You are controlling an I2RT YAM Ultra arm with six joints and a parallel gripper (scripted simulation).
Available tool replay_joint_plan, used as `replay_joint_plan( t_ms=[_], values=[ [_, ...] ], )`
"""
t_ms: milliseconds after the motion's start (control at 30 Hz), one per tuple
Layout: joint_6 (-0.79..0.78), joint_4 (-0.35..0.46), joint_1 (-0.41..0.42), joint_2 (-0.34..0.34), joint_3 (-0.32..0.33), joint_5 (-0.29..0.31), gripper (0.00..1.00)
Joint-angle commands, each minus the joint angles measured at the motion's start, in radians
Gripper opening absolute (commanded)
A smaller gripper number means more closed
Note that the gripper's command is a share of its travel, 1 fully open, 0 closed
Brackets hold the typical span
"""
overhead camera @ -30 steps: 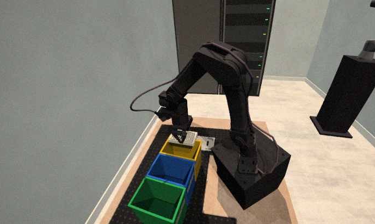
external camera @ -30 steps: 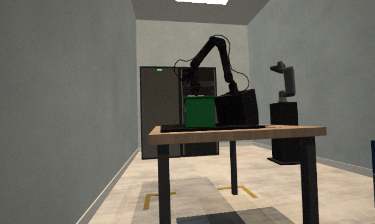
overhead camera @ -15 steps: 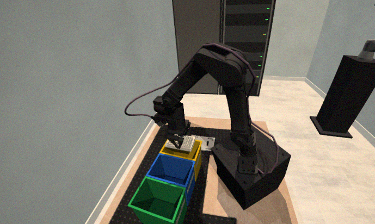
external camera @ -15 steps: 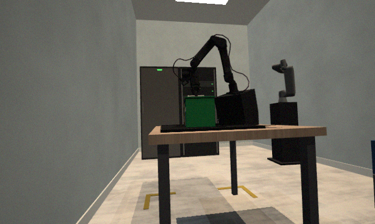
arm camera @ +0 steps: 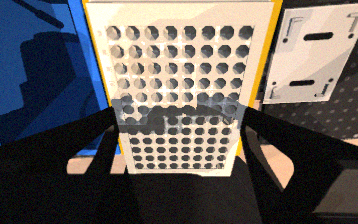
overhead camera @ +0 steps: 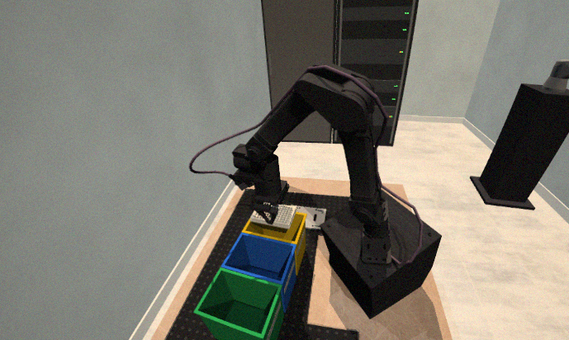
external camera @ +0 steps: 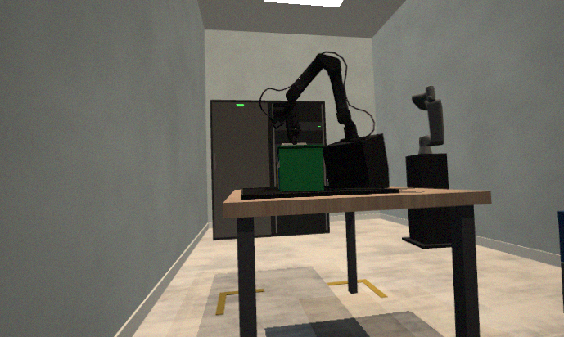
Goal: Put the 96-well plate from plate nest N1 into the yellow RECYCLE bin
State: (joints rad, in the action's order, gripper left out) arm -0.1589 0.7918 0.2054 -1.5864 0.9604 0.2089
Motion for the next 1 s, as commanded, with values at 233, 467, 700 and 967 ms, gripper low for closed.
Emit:
replay_joint_plan(
  t_ms=[233,467,700,967],
  values=[
    [-0.008,-0.012,0.012,0.007,0.033,0.000,0.00],
    [-0.009,-0.013,0.016,0.012,0.032,0.001,0.00],
    [-0.010,-0.001,0.015,0.006,0.029,0.001,0.00],
    [-0.003,-0.024,0.004,-0.037,0.010,-0.001,0.00]
  ],
)
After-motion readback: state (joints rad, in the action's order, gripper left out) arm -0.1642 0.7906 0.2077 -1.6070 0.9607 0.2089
